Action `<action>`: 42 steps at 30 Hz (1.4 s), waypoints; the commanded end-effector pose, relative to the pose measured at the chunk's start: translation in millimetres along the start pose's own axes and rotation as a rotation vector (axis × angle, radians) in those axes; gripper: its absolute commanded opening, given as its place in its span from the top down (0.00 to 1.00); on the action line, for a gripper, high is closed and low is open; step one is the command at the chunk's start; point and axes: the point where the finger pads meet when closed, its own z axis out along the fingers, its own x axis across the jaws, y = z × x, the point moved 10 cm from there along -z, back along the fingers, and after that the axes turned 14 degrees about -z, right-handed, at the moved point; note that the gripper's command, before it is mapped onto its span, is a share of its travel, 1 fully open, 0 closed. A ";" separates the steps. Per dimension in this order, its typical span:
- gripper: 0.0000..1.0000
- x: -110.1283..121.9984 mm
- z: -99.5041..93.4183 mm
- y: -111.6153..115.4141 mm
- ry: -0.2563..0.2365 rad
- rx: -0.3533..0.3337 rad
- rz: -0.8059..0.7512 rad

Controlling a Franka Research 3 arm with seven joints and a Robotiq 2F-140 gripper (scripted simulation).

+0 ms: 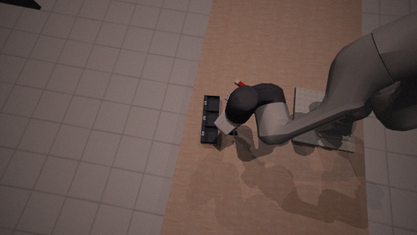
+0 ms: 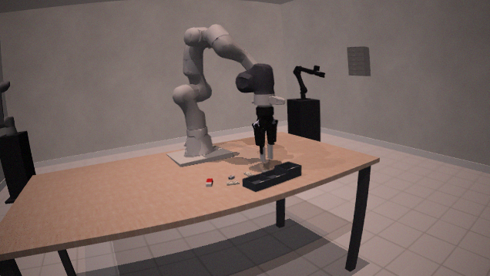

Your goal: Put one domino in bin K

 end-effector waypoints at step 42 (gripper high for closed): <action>0.75 -0.5 54.6 -1.6 0.001 0.006 0.003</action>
